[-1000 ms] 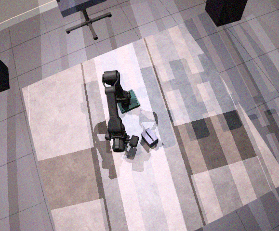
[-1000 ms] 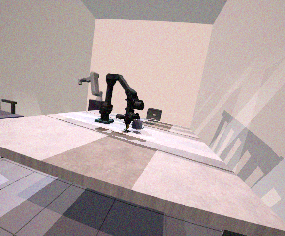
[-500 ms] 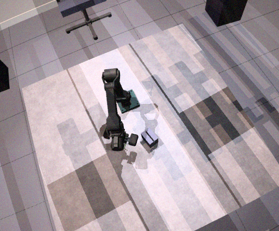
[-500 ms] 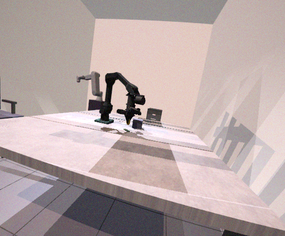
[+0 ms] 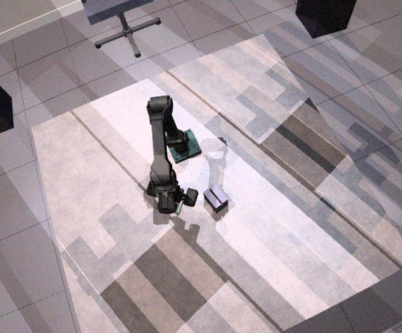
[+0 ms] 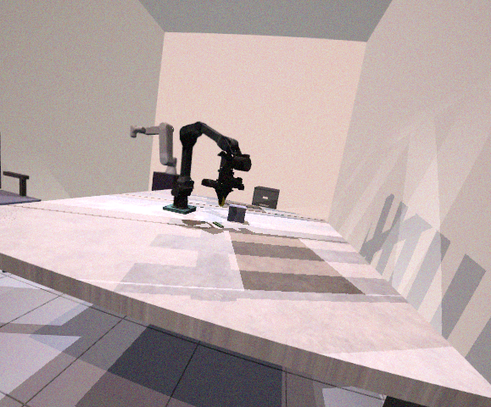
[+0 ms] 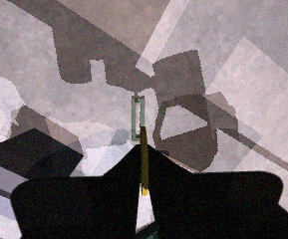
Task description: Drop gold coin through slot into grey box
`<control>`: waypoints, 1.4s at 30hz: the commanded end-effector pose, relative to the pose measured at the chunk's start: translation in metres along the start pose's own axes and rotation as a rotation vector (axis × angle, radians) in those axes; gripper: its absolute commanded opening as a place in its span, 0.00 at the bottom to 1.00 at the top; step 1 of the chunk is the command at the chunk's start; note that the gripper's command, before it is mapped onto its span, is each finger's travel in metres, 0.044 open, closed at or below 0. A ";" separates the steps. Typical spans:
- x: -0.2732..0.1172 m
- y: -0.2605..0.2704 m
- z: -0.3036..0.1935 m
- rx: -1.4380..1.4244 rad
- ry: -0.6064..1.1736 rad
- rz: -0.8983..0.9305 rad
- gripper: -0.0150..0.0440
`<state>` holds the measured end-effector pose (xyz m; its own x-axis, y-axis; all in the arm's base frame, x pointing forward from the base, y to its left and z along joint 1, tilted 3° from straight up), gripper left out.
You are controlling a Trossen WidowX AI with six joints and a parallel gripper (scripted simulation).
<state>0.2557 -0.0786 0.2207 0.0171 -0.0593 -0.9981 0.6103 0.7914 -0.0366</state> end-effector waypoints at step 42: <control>-0.010 0.014 -0.010 -0.940 -0.005 0.004 0.25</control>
<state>0.2542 -0.0648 0.2300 0.0237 -0.0586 -0.9980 -0.2695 0.9609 -0.0628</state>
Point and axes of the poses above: the point midway between the two fingers, 35 mm back from their tips, its own x axis out along the fingers, its own y axis across the jaws, z = x × y, the point moved 10 cm from there along -x, back along the fingers, and after that the axes turned 2 degrees about x, right-handed, at the moved point
